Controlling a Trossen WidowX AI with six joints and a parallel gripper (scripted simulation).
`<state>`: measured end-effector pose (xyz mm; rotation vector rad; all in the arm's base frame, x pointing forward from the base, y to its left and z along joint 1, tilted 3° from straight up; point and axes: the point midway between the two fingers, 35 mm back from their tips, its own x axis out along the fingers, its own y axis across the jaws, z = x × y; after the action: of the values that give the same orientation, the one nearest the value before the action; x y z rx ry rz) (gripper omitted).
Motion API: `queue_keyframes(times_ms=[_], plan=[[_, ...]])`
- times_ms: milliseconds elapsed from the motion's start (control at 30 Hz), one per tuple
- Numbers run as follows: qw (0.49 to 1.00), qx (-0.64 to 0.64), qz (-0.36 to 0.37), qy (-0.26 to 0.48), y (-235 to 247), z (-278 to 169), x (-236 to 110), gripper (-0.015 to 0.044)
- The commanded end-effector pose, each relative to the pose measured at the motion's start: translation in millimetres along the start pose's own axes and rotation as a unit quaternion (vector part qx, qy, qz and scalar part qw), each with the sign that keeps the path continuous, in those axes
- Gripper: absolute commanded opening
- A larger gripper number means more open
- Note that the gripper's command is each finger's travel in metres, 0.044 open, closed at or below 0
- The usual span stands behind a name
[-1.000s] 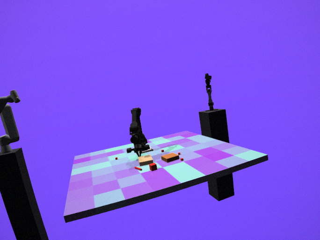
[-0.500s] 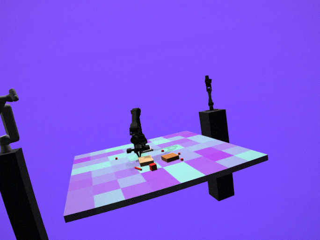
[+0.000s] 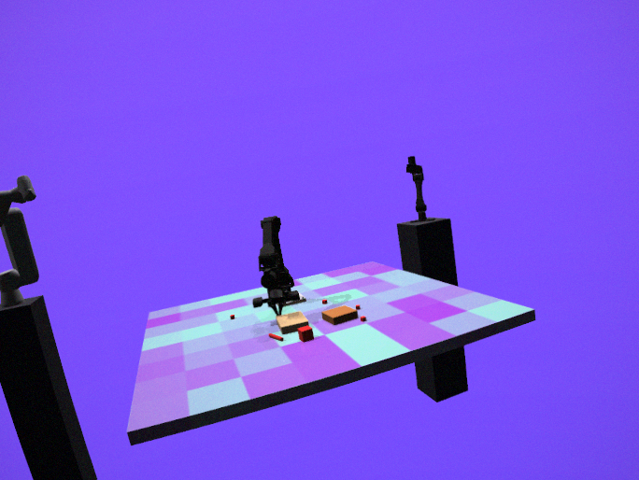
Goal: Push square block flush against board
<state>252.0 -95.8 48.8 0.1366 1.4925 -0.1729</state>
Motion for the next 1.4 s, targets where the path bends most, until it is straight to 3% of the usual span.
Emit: queue_keyframes(times_ms=[0,733,1367], plan=[[1.0,0.001,0.0,-0.002,1,6,0,0.0],[1.0,0.001,0.0,-0.003,2,29,0,0.0],[1.0,0.001,0.0,-0.002,1,2,1,0.0]])
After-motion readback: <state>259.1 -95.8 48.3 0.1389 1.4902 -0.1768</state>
